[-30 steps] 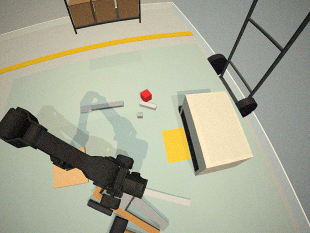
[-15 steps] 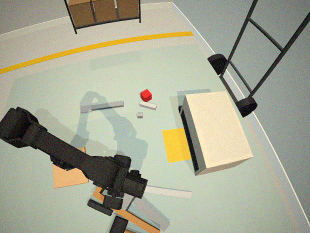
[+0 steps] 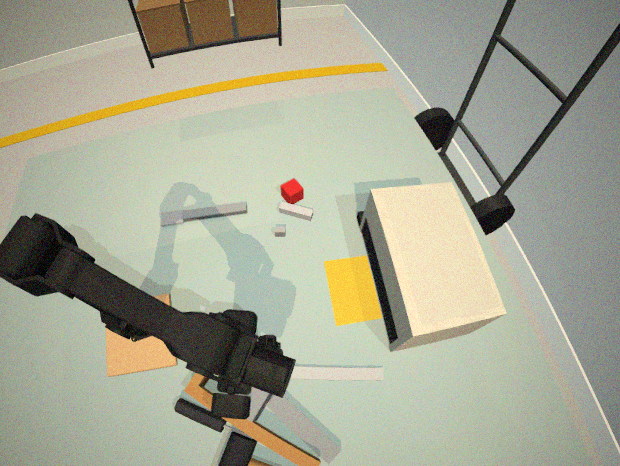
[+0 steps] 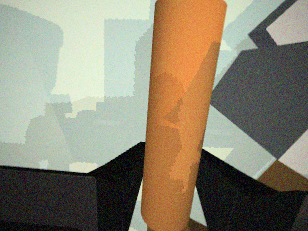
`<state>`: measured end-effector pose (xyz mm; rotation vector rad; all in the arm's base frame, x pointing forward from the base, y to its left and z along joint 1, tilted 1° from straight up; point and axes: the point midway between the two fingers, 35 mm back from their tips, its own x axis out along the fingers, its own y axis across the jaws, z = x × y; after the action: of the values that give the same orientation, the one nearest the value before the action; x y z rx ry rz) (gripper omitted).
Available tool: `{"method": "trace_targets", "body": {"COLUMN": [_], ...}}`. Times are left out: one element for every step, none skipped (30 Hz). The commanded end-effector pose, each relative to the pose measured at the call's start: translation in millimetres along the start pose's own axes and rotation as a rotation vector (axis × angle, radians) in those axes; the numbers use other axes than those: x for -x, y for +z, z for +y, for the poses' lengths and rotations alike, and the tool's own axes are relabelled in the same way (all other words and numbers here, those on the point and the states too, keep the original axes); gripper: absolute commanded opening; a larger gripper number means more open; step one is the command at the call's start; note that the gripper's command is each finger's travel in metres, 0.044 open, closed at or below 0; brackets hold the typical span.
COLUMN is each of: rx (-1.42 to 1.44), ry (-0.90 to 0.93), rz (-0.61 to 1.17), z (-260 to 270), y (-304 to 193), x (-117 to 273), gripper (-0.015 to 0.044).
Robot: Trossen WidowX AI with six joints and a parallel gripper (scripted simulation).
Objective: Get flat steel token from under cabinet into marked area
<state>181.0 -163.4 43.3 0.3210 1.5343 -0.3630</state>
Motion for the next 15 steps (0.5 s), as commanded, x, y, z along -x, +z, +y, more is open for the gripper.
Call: {"method": "trace_targets", "body": {"rx": [0.041, 0.049, 0.056, 0.064, 0.072, 0.080, 0.088, 0.096, 0.103, 0.111, 0.119, 0.127, 0.135, 0.143, 0.150], "ry": [0.000, 0.000, 0.000, 0.000, 0.000, 0.000, 0.000, 0.000, 0.000, 0.000, 0.000, 0.000, 0.000, 0.000, 0.000], "rz": [-0.005, -0.005, -0.005, -0.005, -0.005, -0.005, -0.005, -0.005, -0.005, -0.005, -0.005, -0.005, -0.005, -0.005, -0.005], "z": [0.1, 0.1, 0.1, 0.2, 0.2, 0.2, 0.2, 0.2, 0.2, 0.2, 0.2, 0.2, 0.3, 0.3, 0.3], "y": [1.1, 1.1, 1.1, 1.1, 1.1, 1.1, 1.1, 1.1, 1.1, 1.1, 1.1, 1.1, 1.1, 1.1, 1.1], "x": [0.4, 0.4, 0.4, 0.4, 0.4, 0.4, 0.4, 0.4, 0.4, 0.4, 0.4, 0.4, 0.4, 0.4, 0.4], "gripper": [0.0000, 0.0000, 0.0000, 0.0000, 0.0000, 0.0000, 0.0000, 0.0000, 0.0000, 0.0000, 0.0000, 0.0000, 0.0000, 0.0000, 0.0000]}}
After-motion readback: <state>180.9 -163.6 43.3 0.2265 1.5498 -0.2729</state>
